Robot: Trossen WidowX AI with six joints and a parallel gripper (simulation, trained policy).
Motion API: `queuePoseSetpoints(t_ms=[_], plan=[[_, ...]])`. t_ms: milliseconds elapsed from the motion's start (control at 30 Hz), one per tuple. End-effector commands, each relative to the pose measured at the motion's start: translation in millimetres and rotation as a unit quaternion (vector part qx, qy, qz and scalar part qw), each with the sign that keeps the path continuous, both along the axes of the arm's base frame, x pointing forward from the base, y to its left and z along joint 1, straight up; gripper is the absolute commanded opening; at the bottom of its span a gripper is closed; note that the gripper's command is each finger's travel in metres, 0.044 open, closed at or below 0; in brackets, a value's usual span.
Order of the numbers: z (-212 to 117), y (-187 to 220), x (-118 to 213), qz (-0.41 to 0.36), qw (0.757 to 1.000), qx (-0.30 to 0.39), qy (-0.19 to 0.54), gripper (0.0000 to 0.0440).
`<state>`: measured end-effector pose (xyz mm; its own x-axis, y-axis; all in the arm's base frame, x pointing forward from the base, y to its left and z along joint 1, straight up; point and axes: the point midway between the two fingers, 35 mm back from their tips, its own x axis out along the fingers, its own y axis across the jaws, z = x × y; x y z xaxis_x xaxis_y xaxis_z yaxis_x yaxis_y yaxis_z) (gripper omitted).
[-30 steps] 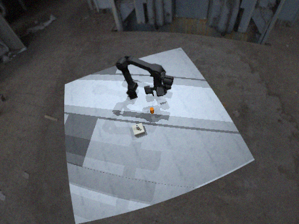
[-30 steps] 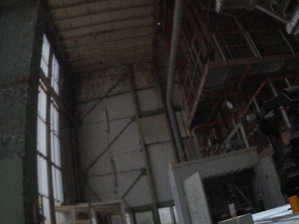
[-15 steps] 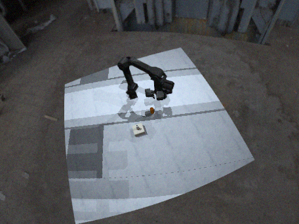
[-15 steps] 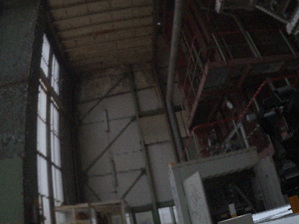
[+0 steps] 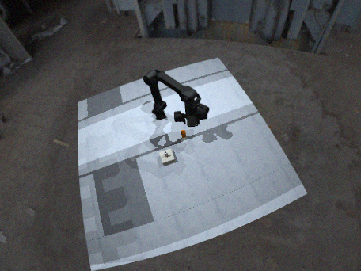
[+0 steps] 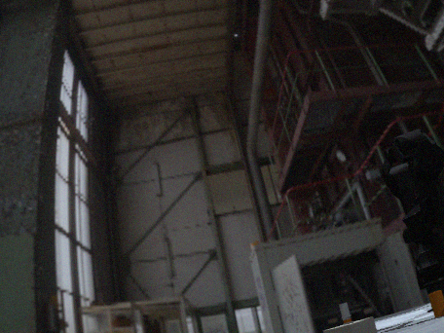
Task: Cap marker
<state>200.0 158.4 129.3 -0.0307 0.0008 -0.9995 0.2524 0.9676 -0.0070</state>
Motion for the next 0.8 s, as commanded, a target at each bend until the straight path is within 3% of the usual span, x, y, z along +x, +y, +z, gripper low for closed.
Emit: queuePoseSetpoints(t_ms=[0, 767], plan=[[-1.8, -3.0, 7.3, -0.006, 1.0, 0.002, 0.003, 0.0313], [-17.9, -33.4, 29.3, -0.038, 0.999, -0.007, 0.031, 0.0298]])
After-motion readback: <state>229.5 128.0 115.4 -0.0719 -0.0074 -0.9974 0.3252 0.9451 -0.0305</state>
